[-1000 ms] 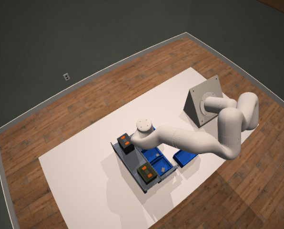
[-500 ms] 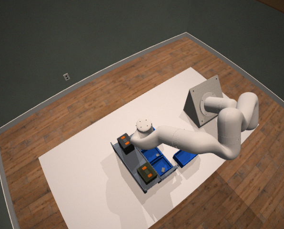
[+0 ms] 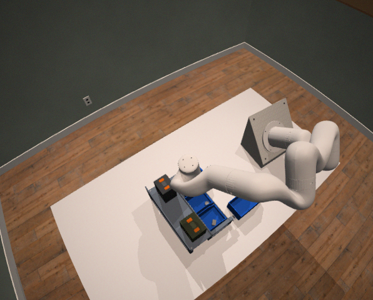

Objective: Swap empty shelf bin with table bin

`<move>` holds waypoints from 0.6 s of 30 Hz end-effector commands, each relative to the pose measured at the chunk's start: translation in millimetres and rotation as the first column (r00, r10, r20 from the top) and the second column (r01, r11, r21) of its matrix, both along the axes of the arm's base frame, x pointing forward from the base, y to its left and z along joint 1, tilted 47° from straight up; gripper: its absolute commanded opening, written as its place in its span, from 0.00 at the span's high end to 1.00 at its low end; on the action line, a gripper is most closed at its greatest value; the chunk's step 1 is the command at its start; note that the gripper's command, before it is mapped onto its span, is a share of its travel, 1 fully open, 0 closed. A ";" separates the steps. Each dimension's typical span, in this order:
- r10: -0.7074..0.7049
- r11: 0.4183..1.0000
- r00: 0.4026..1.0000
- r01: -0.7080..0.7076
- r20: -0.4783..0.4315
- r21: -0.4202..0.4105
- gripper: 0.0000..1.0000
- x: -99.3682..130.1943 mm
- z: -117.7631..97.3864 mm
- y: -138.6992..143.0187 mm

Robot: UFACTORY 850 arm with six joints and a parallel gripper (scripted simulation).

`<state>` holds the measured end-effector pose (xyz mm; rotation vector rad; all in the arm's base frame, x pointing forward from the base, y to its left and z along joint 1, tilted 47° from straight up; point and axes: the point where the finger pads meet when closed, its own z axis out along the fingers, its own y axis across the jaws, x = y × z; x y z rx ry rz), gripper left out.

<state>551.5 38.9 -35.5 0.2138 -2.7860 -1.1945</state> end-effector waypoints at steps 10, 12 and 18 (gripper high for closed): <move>-0.009 1.000 1.000 0.009 0.009 0.001 1.00 7.8 0.5 0.3; -0.009 1.000 1.000 0.009 0.010 0.001 1.00 8.2 0.5 0.4; -0.011 1.000 1.000 0.011 0.011 0.001 1.00 9.4 0.5 0.5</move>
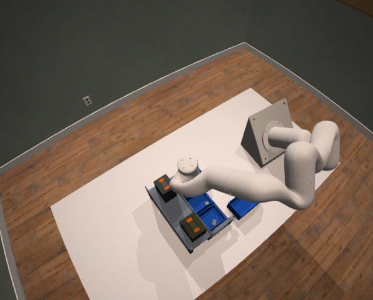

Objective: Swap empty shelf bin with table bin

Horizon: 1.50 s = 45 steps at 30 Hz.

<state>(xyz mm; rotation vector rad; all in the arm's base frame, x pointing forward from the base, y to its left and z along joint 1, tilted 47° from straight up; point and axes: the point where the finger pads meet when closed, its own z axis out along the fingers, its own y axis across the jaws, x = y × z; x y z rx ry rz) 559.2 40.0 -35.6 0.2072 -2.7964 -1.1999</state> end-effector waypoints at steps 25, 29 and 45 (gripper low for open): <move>-0.007 1.000 1.000 0.007 0.008 0.001 1.00 2.1 0.2 -0.1; -0.012 1.000 1.000 0.012 0.013 0.001 1.00 1.9 -0.1 0.3; -0.025 1.000 0.999 0.025 0.024 0.003 1.00 1.3 -1.0 1.1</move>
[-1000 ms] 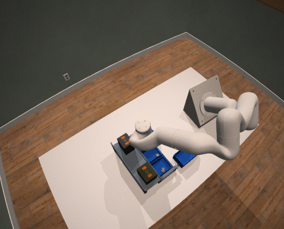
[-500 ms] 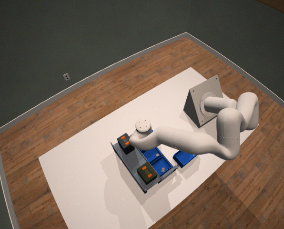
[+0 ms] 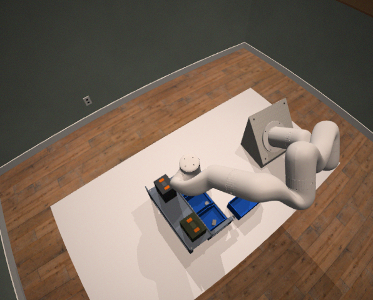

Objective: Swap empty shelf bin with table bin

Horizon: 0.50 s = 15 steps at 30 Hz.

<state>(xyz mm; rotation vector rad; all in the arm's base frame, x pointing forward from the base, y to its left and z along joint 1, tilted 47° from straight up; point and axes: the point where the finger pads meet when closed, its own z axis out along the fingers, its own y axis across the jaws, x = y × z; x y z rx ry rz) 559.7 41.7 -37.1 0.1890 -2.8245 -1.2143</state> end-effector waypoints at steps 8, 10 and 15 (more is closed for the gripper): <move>-0.001 1.000 1.000 0.001 0.002 0.000 0.90 0.8 0.5 -0.7; -0.001 1.000 1.000 0.001 0.002 0.000 0.90 0.8 0.5 -0.7; -0.001 1.000 1.000 0.001 0.002 0.000 0.90 0.8 0.5 -0.7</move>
